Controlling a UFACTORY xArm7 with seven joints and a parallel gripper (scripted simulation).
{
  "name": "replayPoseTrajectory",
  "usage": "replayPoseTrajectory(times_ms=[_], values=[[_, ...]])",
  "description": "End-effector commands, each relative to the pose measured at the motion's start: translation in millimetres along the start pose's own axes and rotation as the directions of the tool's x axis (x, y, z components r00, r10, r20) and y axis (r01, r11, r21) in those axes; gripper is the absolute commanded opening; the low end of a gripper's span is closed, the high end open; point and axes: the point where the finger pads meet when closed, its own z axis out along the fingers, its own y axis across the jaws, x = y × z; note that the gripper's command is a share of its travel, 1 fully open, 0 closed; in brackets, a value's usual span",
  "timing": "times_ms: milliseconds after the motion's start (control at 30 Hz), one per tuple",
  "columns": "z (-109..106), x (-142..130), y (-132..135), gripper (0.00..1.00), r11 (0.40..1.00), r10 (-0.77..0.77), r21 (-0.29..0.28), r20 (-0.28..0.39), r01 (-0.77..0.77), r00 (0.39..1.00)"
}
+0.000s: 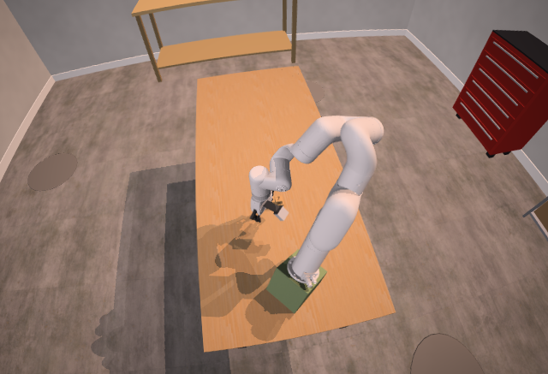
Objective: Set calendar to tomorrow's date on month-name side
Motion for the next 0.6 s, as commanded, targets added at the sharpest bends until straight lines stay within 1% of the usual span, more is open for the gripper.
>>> replayPoseTrajectory(times_ms=[0,167,233,300,400,500,567], values=[[0,-14,-15,1.00,0.999,0.052,0.007,0.008,-0.052,0.999],[0,-15,-15,1.00,0.998,0.060,0.007,0.008,-0.060,0.998],[0,-15,-15,1.00,0.995,0.099,0.007,0.008,-0.099,0.995],[0,-16,-16,1.00,0.985,0.172,0.006,0.009,-0.172,0.985],[0,-17,-18,1.00,0.955,0.295,0.005,0.009,-0.295,0.955],[0,-31,-33,1.00,0.951,0.309,0.005,0.009,-0.309,0.951],[0,-32,-35,1.00,0.951,0.309,0.005,0.009,-0.309,0.951]])
